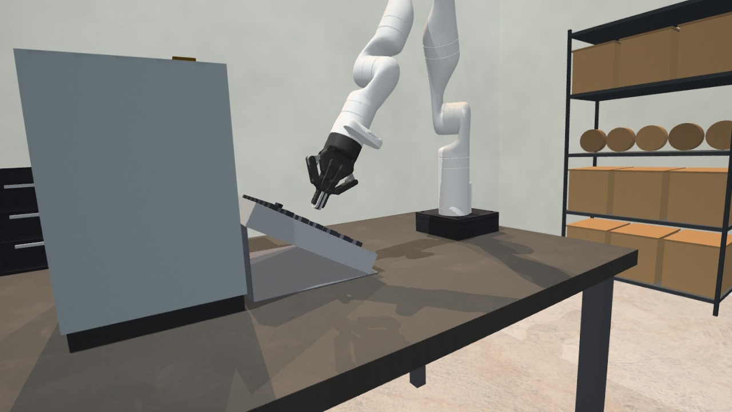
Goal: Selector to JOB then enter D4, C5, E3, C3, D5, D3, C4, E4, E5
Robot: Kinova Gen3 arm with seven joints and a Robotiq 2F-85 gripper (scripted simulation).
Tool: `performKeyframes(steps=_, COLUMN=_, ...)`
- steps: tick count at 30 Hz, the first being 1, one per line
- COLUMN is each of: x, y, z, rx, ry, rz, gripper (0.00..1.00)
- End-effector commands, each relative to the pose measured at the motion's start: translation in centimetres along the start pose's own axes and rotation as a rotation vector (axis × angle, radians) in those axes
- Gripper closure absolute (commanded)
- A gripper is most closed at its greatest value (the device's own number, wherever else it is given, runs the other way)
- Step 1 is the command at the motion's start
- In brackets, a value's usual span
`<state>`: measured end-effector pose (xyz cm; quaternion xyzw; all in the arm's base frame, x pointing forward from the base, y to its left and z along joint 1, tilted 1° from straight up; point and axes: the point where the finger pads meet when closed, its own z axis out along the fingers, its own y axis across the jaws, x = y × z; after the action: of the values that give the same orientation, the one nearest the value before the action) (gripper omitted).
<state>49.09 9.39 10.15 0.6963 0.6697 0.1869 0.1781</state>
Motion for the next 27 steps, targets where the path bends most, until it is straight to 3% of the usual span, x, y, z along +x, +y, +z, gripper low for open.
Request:
performKeyframes(steps=1, x=-0.6, y=-0.3, z=-0.2, rx=0.002, ry=-0.004, rz=-0.014, gripper=0.9)
performKeyframes(steps=7, x=-5.0, y=-2.7, z=-0.2, rx=0.007, ry=-0.004, rz=-0.019, gripper=0.9)
performKeyframes(steps=12, x=-6.7, y=-3.4, z=-0.2, rx=0.005, ry=-0.003, rz=-0.018, gripper=0.9)
performKeyframes(steps=27, x=-7.0, y=-3.3, z=0.5, rx=0.001, ry=-0.004, rz=-0.015, gripper=0.9)
